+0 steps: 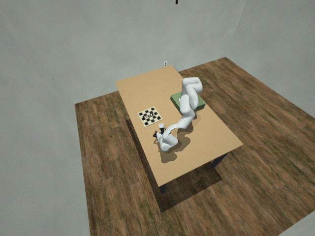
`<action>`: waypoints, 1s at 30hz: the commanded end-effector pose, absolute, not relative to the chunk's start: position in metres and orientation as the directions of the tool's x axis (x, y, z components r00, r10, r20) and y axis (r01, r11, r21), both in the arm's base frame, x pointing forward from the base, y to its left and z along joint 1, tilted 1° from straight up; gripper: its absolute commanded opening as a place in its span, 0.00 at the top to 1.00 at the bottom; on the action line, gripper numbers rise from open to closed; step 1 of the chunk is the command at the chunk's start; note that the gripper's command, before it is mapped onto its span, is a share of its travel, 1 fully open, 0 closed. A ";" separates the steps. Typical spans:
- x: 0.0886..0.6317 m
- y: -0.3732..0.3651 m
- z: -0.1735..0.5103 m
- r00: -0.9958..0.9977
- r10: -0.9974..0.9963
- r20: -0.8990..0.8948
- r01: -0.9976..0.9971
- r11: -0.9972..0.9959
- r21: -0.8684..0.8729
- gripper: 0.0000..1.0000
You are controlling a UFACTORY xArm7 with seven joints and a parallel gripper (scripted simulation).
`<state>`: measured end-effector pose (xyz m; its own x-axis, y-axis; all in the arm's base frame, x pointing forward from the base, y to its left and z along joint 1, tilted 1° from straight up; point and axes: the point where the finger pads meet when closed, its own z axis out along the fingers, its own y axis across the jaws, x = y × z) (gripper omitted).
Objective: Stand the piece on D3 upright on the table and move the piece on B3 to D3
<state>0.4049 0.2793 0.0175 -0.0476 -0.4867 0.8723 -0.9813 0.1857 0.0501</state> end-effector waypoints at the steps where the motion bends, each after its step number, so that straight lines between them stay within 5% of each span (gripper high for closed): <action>1: 0.412 0.253 0.015 -0.035 -0.383 0.923 -0.994 0.110 0.008 0.00; 30: 0.412 0.220 0.014 -0.020 -0.198 0.980 -0.999 -0.026 -0.026 0.00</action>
<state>0.4151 0.2285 0.0151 -0.0251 -0.2558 0.9664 -0.9996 0.0192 -0.0209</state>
